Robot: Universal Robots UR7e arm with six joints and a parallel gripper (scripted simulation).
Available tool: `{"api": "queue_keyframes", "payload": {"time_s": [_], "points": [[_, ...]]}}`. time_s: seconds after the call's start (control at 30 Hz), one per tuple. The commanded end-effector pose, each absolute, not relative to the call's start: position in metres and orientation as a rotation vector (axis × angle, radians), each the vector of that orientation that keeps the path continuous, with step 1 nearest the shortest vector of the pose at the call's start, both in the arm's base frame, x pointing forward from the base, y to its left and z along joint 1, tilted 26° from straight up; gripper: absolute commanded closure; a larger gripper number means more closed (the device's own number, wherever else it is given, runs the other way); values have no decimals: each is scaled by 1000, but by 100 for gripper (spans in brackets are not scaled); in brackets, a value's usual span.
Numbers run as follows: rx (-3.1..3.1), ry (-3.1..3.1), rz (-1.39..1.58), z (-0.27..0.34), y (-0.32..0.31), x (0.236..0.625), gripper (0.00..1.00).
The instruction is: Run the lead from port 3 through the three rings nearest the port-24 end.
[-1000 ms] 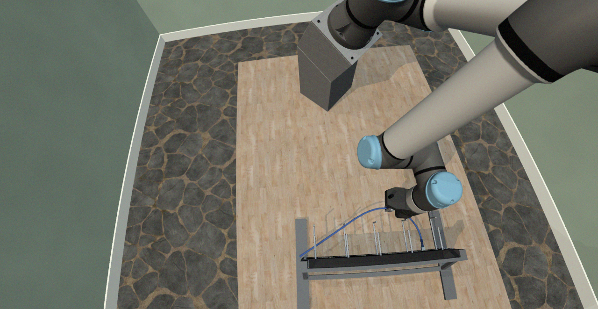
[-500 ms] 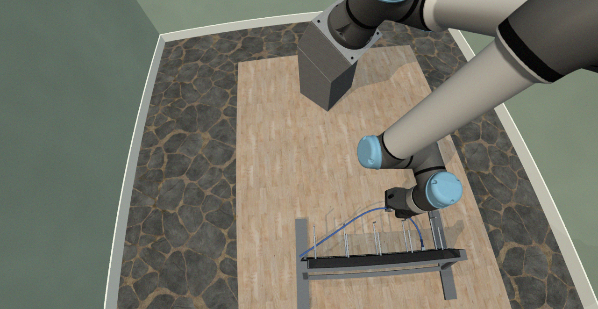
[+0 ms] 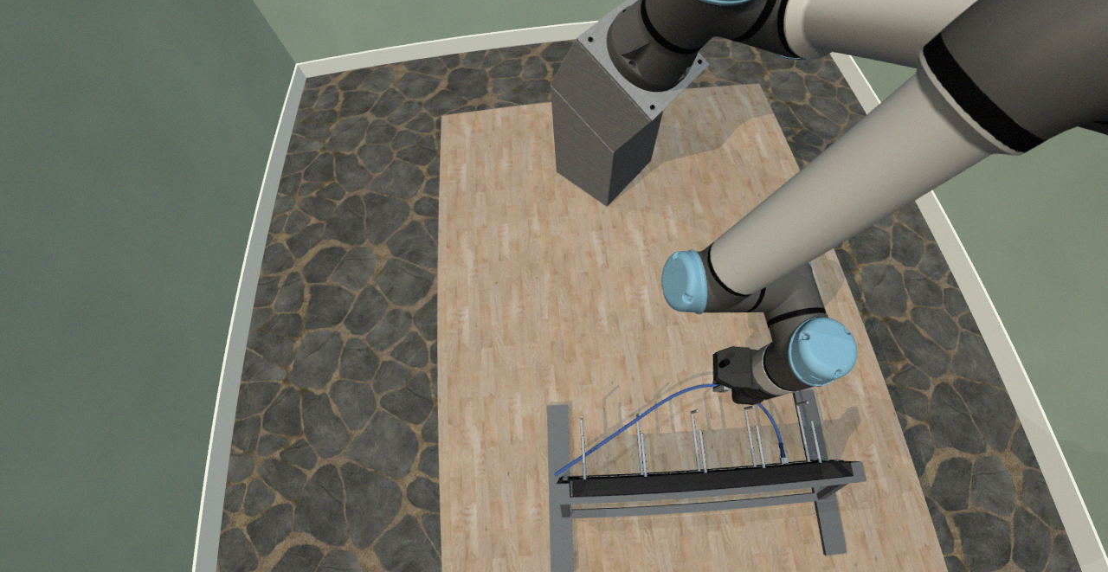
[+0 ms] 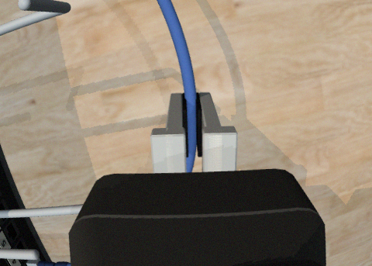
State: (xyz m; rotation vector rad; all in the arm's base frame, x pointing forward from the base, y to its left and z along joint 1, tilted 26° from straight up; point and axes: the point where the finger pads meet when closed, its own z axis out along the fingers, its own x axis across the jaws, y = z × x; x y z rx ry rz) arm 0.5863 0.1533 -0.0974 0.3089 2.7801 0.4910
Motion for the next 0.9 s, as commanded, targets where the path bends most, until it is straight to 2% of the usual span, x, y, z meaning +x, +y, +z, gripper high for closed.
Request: {"api": "queue_keyframes", "payload": {"time_s": [0.0,0.87], "points": [[307,2778,491,-97,154,588,100],[310,2780,491,-86,149,582,100]]}}
